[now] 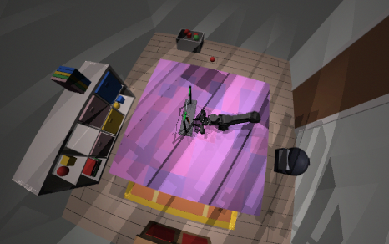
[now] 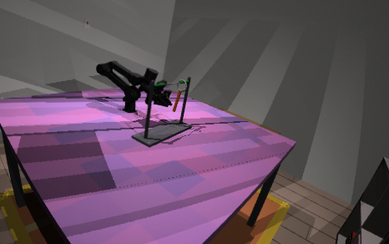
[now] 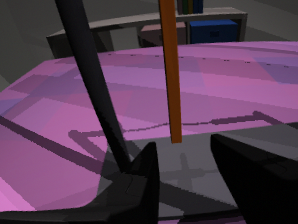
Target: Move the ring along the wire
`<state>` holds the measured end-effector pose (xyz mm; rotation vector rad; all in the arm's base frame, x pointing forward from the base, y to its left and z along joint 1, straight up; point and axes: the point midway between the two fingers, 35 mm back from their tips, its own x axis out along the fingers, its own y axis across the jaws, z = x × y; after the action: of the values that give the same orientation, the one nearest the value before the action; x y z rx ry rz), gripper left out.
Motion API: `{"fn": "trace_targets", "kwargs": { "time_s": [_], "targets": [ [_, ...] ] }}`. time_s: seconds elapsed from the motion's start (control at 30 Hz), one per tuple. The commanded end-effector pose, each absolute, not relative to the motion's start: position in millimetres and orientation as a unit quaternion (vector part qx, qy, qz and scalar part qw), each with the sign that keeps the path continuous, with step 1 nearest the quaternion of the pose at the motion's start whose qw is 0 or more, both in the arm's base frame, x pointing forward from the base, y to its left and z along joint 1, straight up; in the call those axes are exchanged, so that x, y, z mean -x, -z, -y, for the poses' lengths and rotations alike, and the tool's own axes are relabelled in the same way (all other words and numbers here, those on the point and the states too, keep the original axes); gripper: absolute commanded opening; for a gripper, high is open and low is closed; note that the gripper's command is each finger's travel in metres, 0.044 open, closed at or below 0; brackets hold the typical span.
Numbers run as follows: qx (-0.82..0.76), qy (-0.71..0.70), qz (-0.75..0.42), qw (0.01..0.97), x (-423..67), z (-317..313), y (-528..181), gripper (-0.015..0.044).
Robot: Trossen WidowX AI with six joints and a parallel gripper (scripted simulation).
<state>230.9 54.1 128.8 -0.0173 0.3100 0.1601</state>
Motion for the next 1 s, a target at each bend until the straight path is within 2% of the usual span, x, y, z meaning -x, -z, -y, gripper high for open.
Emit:
{"fn": "trace_targets", "kwargs": {
  "time_s": [0.0, 0.37, 0.97],
  "targets": [
    [0.006, -0.077, -0.155, 0.985, -231, -53, -129, 0.016],
    [-0.004, -0.08, -0.129, 0.988, -191, -51, -145, 0.044],
    [-0.004, -0.08, -0.129, 0.988, -190, -51, -145, 0.044]
  ]
}}
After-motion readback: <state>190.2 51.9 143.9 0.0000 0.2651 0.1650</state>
